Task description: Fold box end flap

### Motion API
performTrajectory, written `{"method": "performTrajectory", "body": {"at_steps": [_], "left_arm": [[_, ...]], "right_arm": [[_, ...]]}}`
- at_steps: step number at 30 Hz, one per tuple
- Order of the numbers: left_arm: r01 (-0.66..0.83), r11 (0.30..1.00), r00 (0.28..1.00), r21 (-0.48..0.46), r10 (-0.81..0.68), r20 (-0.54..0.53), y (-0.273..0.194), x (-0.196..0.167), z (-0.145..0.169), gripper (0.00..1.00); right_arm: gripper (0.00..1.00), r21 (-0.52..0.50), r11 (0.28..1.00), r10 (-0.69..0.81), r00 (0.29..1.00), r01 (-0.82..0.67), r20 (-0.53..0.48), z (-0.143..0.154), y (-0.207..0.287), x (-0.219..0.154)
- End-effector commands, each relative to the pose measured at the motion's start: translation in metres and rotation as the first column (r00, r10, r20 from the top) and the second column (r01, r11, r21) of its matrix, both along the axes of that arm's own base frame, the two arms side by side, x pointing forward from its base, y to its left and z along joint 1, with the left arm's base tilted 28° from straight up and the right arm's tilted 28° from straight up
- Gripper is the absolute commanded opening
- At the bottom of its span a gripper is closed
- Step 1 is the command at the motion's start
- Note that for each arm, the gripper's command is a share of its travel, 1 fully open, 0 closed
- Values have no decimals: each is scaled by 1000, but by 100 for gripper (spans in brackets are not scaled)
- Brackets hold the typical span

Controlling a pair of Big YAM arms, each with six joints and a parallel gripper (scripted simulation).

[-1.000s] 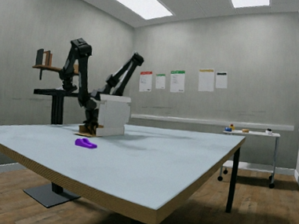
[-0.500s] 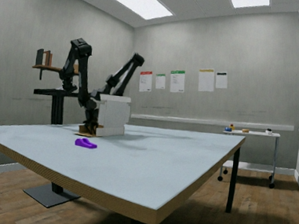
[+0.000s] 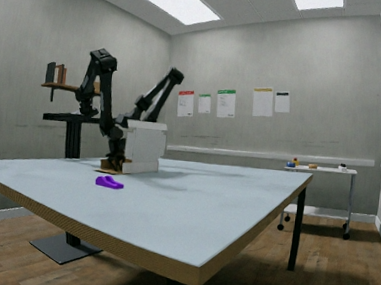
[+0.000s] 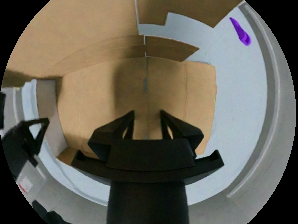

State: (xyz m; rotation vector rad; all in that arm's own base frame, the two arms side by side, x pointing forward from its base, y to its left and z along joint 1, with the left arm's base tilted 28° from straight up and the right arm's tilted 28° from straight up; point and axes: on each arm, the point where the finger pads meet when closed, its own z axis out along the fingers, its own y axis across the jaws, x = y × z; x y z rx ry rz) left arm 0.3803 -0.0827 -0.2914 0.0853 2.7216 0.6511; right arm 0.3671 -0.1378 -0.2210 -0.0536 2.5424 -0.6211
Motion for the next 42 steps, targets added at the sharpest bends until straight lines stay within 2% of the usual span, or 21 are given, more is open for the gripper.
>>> {"method": "performTrajectory", "body": {"at_steps": [1,27,28,33,35,38,42], "left_arm": [[-1,1000,1000,-4,1,6,1,6,-6,6],[-1,1000,1000,-4,1,6,1,6,-6,6],[-1,1000,1000,-4,1,6,1,6,-6,18],[-1,1000,1000,-4,1,6,1,6,-6,19],[-1,1000,1000,-4,1,6,-5,4,7,19],[-1,1000,1000,-5,1,6,-26,-3,48,19],[-1,1000,1000,-5,1,6,-28,-4,51,19]], "right_arm": [[43,3,999,-33,999,34,-41,-22,-13,-7],[43,3,999,-33,999,34,-41,-22,-13,-7],[43,3,999,-33,999,34,-41,-22,-13,-7],[43,3,999,-33,999,34,-41,-22,-13,-7],[43,3,999,-33,999,34,-41,-22,-13,-7],[43,3,999,-33,999,34,-41,-22,-13,-7],[43,3,999,-33,999,34,-41,-22,-13,-7]]}}
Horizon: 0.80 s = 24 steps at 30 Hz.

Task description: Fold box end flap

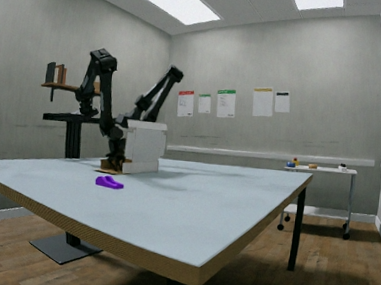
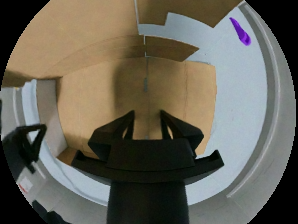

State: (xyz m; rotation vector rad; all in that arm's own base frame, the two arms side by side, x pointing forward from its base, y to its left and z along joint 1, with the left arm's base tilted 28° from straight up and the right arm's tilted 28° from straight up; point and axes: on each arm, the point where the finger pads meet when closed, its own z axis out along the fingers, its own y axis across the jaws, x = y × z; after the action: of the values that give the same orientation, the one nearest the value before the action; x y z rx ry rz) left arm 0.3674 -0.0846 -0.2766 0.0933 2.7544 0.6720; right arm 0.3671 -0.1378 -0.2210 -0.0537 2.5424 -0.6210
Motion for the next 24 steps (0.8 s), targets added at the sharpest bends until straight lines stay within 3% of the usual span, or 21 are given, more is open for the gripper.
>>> {"method": "performTrajectory", "body": {"at_steps": [1,13,15,19,24], "left_arm": [[5,1000,999,-15,-4,43,-26,9,36,19],[5,1000,999,-15,-4,43,-26,9,36,19],[5,1000,999,-15,-4,43,-26,9,36,0],[5,1000,999,-19,-4,45,-23,12,36,0],[5,1000,999,-19,-4,44,-2,5,62,0]], "right_arm": [[43,3,999,-33,999,34,-41,-22,-13,-7],[43,3,999,-33,999,34,-41,-22,-13,-7],[43,3,999,-33,999,34,-41,-22,-13,-7],[43,3,999,-33,999,34,-41,-22,-13,-7],[43,3,999,-33,999,34,-41,-22,-13,-7]]}}
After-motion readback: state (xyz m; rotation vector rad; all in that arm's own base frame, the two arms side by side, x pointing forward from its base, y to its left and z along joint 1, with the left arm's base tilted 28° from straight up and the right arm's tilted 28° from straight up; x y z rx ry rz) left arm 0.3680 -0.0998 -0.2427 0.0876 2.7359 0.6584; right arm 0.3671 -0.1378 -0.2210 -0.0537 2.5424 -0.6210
